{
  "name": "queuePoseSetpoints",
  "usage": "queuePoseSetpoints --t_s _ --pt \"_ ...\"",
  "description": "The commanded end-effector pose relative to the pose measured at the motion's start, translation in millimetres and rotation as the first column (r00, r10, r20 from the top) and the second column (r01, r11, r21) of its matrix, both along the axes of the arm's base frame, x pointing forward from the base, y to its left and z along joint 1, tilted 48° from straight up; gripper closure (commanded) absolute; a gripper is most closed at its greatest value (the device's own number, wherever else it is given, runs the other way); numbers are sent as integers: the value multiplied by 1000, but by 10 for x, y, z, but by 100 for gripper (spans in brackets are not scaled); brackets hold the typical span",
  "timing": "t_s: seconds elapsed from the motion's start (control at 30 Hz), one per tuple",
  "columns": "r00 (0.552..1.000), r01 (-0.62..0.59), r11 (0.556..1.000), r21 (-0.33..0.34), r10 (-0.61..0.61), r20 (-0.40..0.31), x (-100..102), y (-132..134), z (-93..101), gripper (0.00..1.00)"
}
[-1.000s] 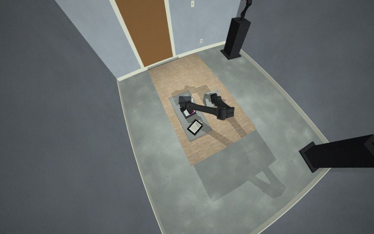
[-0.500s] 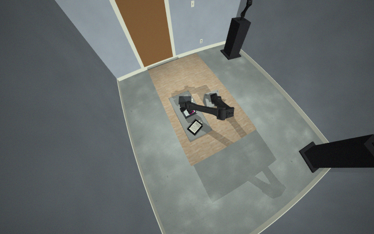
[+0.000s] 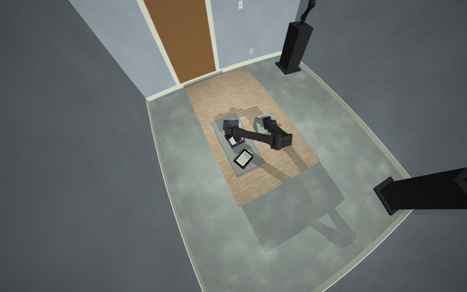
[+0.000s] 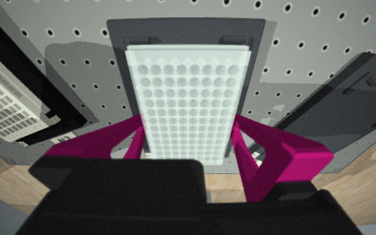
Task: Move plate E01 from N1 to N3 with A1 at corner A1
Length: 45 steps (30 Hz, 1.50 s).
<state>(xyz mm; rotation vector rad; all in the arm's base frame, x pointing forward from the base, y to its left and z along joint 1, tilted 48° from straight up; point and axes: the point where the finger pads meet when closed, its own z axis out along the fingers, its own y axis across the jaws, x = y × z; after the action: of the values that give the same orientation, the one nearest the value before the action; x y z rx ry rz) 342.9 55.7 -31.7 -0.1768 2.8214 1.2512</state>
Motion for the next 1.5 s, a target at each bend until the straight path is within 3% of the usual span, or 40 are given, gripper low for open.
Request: queuePoseSetpoints --t_s 0.0,1.47 --pt "999 2 1000 -5 -2 34 97 8 64 100" --pt "1000 4 1000 -2 -3 20 58 54 -24 100"
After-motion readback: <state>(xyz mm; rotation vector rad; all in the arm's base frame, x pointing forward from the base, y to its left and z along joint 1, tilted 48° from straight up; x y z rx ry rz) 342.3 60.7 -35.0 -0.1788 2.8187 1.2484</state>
